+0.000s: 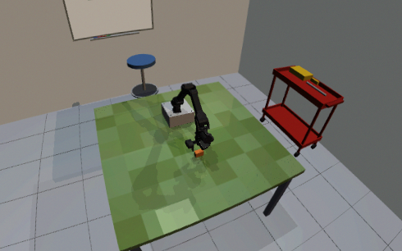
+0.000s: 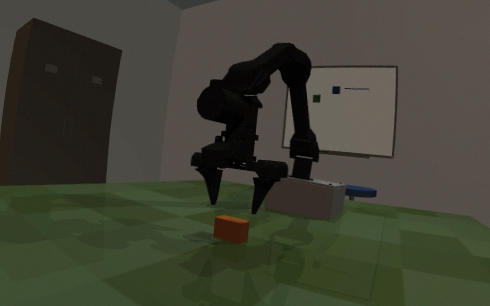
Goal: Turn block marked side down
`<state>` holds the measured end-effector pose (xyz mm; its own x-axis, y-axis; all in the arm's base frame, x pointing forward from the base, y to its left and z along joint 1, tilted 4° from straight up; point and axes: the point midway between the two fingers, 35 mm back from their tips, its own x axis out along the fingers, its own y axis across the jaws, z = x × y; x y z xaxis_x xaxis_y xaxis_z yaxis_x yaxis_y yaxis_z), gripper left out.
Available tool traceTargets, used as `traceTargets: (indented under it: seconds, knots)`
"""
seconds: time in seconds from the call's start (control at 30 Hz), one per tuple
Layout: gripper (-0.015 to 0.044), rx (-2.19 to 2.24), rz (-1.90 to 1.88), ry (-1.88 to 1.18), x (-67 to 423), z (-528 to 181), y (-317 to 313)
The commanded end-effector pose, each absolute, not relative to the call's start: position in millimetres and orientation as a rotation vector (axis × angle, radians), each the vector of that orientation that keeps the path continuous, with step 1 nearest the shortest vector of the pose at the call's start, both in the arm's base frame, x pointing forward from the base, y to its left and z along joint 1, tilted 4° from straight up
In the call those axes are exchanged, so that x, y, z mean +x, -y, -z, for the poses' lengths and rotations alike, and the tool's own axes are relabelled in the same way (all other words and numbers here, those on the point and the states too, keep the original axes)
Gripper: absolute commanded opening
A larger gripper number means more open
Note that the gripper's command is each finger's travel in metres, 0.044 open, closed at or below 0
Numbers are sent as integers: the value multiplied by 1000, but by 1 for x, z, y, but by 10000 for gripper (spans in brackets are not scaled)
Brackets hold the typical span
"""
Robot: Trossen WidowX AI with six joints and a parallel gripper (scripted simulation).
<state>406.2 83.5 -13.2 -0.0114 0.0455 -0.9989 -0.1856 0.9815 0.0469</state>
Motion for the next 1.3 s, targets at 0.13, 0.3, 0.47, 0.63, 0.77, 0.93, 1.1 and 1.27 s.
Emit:
traceTargets:
  seconds: [0.13,0.3,0.47,0.63,0.77,0.93,1.1,1.27]
  knots:
    - [440,-108,-186,-1571,406,26,-85]
    - [440,-108,-186,-1571,406,34,-85]
    - [440,-108,-186,-1571,406,43,-85]
    - [440,-108,-186,-1572,406,50,-86]
    - [361,-108,-186,-1572,406,50,-86]
    - [269,-108,-186,-1572,406,50,-86]
    - [236,-108,-186,-1572,406,50,-86]
    - [202,-108,-186,-1572,406,50,-86]
